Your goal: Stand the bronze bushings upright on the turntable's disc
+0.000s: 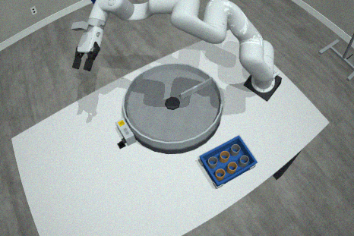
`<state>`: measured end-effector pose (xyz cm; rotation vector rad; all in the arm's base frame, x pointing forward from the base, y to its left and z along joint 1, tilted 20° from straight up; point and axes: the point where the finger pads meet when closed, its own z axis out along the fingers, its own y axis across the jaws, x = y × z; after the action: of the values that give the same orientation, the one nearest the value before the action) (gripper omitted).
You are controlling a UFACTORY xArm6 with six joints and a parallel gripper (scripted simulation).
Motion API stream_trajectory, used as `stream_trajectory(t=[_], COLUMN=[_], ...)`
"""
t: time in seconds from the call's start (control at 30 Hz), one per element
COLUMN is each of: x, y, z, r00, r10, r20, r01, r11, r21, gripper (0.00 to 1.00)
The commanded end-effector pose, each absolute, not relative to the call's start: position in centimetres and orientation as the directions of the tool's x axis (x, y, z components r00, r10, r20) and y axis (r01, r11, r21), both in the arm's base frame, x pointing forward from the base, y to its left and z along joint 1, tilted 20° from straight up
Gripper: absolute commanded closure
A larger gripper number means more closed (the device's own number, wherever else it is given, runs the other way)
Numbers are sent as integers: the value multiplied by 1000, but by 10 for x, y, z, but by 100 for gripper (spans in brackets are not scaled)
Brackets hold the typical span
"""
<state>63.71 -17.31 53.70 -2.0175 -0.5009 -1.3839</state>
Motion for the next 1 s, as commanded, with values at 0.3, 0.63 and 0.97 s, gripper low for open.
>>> stream_trajectory(t=[0.3, 0.63, 0.97], x=[553, 466, 400], y=[-121, -85, -67], z=[518, 472, 427], r00=[655, 815, 866], r10=[-117, -215, -309], r20=[747, 538, 392], r01=[392, 132, -72], r11=[-792, -836, -854], r21=[-468, -533, -515], gripper=[0, 0, 0])
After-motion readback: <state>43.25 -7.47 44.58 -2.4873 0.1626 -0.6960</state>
